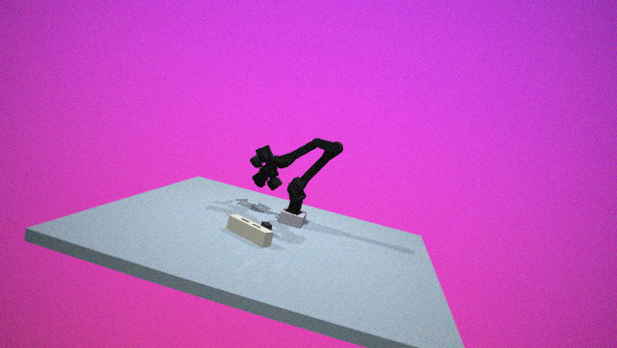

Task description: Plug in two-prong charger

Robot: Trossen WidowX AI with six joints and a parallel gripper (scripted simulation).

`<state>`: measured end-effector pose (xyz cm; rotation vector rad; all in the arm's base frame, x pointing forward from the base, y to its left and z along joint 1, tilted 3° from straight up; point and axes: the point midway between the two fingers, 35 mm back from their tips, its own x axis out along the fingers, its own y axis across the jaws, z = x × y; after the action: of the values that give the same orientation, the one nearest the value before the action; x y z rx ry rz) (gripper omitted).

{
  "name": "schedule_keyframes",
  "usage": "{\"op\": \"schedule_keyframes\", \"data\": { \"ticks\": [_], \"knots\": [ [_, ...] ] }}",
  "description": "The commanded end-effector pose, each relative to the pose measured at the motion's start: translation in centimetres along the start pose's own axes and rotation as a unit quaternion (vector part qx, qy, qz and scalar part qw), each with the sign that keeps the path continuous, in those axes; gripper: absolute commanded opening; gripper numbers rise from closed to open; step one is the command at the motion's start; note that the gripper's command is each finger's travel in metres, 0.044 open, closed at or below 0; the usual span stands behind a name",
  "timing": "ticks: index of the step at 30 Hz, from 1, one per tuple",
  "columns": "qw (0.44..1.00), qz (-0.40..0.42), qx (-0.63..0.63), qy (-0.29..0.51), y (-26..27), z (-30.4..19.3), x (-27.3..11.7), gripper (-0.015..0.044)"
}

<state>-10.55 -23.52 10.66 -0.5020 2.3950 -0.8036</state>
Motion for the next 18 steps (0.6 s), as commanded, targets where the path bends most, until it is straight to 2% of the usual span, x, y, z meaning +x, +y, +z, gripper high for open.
{"op": "schedule_keyframes", "data": {
  "ticks": [1, 2, 18],
  "knots": [
    [1.000, 0.000, 0.000, -0.001, 0.0, 0.1, 0.0, 0.0426],
    [1.000, -0.002, -0.001, -0.006, -0.1, 0.2, -0.1, 0.0440],
    [0.990, -0.034, -0.021, -0.135, -2.5, 6.0, -3.3, 0.0440]
  ]
}}
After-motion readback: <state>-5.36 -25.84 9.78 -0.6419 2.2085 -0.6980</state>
